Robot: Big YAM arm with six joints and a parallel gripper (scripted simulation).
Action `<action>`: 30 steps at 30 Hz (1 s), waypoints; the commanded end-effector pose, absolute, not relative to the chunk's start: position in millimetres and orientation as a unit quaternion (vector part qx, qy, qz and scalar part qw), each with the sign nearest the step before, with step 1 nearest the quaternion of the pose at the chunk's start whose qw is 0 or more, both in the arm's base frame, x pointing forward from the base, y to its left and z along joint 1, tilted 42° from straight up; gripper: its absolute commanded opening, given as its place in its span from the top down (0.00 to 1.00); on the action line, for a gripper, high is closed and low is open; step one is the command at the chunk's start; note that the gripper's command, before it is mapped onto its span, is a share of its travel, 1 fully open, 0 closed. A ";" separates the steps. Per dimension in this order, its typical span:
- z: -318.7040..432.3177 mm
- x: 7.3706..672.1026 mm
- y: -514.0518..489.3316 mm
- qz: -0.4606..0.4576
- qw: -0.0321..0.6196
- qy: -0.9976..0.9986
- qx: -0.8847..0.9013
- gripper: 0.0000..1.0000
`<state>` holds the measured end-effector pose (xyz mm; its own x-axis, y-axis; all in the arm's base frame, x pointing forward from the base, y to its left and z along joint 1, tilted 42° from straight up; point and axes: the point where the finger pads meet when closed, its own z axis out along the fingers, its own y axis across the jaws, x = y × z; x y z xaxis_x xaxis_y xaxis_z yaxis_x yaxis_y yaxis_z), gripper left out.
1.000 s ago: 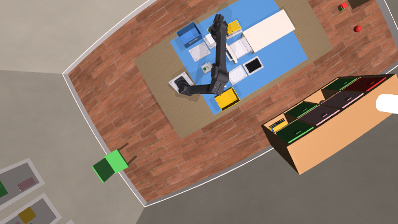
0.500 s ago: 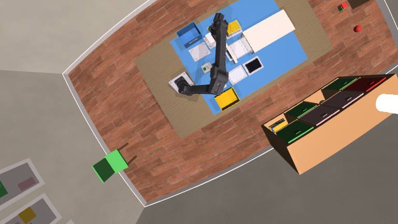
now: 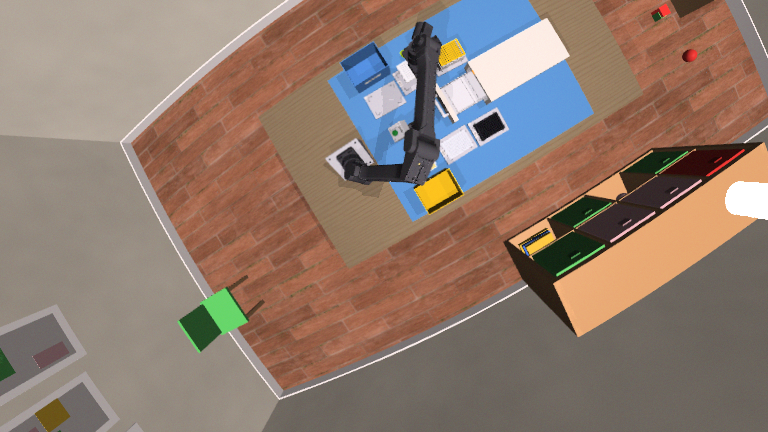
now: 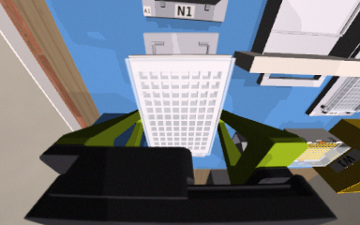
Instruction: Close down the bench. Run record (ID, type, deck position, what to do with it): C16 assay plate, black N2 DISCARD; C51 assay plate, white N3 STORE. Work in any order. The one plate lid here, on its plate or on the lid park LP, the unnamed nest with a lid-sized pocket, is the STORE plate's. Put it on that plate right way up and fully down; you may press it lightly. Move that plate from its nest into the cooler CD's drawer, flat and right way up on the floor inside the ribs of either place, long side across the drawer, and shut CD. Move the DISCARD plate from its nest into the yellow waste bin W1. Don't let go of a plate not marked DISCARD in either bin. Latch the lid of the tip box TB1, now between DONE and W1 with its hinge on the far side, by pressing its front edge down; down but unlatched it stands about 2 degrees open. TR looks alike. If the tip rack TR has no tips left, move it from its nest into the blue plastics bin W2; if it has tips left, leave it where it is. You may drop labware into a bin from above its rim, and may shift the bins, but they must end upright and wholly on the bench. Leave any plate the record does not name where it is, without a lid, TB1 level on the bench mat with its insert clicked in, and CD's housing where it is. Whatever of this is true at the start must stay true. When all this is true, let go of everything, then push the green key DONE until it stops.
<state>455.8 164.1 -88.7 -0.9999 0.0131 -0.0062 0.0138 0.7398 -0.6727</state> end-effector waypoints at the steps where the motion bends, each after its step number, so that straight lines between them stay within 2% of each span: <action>1: -60.1 473.3 195.2 -0.342 0.034 0.939 0.012 1.00; 20: -46.5 473.5 204.5 -0.342 0.032 0.939 0.014 1.00; 26: -60.1 466.1 192.0 -0.351 0.017 0.936 0.010 1.00; 30: -38.4 486.2 182.2 -0.345 0.003 0.938 -0.044 1.00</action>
